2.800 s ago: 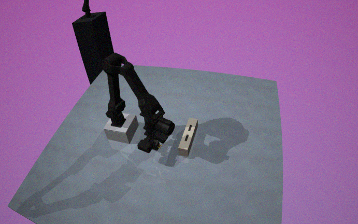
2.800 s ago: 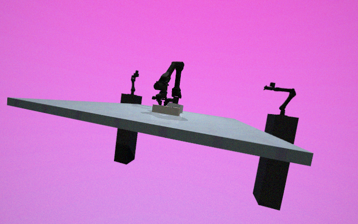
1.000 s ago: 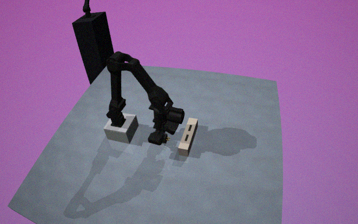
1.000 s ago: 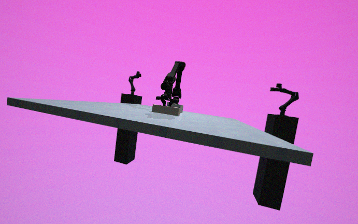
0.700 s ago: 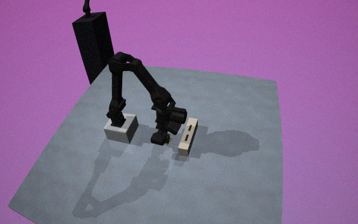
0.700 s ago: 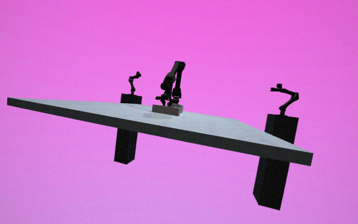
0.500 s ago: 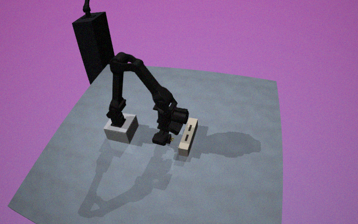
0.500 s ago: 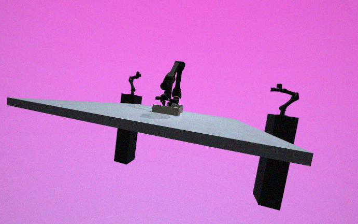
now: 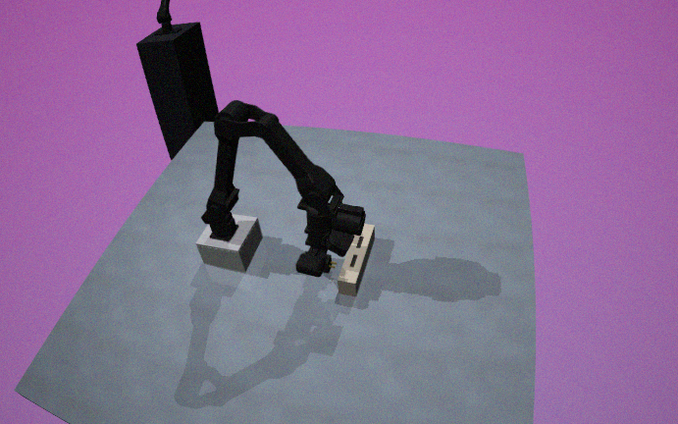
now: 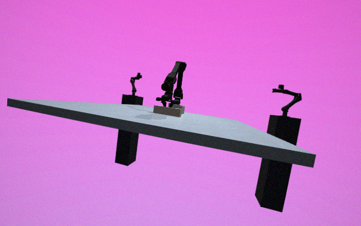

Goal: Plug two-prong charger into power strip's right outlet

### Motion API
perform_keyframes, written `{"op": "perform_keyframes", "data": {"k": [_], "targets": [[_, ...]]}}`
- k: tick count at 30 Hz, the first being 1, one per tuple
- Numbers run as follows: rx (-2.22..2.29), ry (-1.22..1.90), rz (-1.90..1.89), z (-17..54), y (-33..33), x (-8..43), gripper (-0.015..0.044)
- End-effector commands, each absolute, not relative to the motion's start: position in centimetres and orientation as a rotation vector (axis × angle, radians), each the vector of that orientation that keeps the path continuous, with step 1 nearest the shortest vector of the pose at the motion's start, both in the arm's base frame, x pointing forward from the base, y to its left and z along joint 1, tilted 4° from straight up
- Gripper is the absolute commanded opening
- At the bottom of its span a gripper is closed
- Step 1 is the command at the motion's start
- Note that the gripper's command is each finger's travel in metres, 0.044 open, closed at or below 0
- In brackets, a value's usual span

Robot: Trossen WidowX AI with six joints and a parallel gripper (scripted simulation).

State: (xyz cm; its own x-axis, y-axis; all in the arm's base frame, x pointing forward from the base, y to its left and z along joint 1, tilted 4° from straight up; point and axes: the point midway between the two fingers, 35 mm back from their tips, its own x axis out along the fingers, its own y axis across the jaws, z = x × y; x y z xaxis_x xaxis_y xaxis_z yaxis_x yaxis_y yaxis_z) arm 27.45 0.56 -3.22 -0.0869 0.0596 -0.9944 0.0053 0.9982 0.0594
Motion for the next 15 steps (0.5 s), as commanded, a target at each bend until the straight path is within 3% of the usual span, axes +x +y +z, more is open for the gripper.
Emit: {"op": "perform_keyframes", "data": {"k": [1, 15], "targets": [[0.056, 1.653, 0.049, -3.17, 0.74, 28.12, 0.0000], [0.054, 1.652, 0.050, -3.28, 0.88, 28.88, 0.0000]]}}
